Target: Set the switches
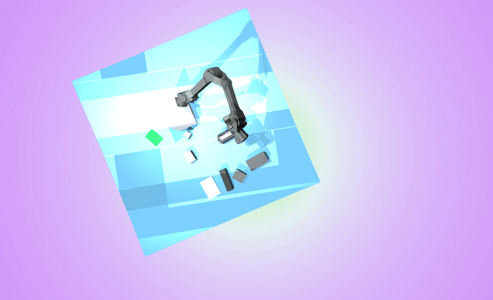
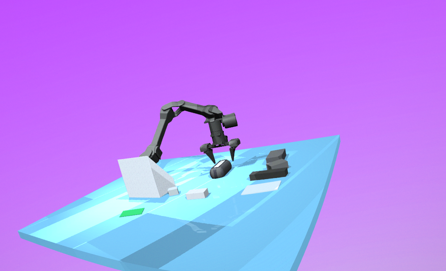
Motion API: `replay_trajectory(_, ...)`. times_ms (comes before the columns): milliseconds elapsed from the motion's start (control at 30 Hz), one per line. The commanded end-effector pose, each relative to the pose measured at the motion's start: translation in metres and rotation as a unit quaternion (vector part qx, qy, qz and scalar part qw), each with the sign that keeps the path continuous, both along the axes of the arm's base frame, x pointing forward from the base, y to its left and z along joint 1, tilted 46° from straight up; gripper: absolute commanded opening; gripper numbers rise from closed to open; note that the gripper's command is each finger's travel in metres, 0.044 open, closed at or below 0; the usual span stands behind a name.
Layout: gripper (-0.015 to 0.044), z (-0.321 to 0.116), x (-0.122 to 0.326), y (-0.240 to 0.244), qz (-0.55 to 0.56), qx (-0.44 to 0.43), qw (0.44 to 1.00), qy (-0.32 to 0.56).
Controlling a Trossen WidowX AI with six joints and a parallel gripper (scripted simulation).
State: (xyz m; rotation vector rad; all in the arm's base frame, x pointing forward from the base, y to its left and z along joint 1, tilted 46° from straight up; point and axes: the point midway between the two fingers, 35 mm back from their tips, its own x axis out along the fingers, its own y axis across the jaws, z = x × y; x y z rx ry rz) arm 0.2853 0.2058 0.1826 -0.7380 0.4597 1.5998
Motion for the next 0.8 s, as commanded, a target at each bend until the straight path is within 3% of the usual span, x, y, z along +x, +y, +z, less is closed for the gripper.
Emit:
replay_trajectory(0, 0.044, -0.0057, -0.0006, 0.004, -0.002, -0.003, 1.0, 0.001)
replay_trajectory(233, 0.044, -0.0114, -0.0018, 0.0104, -0.002, -0.002, 1.0, 0.001)
replay_trajectory(400, 0.0328, -0.0114, -0.0018, 0.0104, -0.002, -0.002, 1.0, 0.001)
replay_trajectory(767, 0.0327, -0.0114, -0.0018, 0.0104, -0.002, -0.002, 1.0, 0.001)
